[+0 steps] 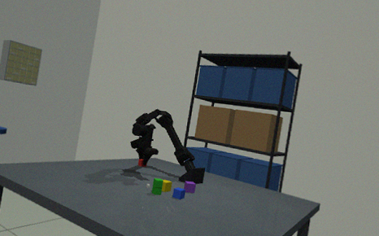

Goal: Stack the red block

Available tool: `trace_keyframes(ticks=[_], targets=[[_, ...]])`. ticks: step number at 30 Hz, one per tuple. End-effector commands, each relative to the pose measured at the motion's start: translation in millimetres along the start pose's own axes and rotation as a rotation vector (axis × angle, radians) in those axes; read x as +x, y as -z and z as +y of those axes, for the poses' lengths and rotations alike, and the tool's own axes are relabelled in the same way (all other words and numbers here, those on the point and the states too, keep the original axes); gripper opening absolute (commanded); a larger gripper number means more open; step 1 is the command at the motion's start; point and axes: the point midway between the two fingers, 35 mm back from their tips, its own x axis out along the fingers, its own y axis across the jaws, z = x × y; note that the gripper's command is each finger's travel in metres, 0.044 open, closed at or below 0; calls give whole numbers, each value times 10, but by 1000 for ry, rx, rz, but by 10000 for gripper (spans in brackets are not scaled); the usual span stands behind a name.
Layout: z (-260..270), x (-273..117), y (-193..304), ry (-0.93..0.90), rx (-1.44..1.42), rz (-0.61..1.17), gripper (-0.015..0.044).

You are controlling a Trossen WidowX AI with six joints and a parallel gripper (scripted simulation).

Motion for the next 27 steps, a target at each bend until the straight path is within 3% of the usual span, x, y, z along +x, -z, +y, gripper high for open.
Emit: trace_keyframes(ticks=[1, 6, 15, 27], targets=[[2, -185, 0, -3, 3, -1, 0], [2, -390, 2, -3, 2, -1, 0], [24, -404, -24, -3, 2, -1, 0], [506, -486, -324, -13, 2, -1, 0]])
